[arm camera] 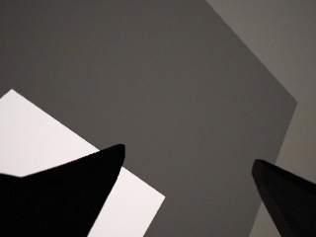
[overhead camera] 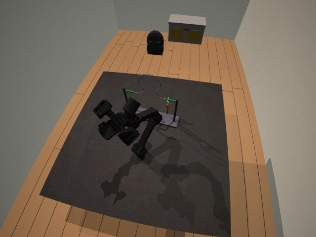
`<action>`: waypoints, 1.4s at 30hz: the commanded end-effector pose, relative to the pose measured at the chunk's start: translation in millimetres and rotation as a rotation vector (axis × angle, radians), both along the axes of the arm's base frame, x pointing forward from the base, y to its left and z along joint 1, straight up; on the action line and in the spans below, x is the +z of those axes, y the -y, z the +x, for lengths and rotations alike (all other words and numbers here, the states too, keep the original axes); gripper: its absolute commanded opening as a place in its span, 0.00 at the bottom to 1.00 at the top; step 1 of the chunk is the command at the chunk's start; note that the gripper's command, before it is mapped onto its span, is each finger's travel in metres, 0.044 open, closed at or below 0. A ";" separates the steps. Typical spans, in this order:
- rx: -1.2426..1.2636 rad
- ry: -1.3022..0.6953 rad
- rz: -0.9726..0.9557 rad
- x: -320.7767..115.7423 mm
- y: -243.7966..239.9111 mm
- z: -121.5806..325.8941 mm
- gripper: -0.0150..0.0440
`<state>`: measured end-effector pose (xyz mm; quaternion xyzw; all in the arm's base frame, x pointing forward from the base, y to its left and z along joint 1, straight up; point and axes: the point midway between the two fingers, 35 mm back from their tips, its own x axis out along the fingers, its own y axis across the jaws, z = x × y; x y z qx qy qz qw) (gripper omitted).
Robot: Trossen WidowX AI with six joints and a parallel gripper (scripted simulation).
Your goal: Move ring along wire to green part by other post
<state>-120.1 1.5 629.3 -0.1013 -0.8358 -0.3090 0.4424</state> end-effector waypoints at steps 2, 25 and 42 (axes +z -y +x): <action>-0.032 0.006 0.008 -2.0 -3.5 -2.6 0.84; -1.059 0.306 0.245 -82.7 -156.6 -13.4 0.53; -1.677 0.688 0.377 -156.9 -255.4 75.1 0.53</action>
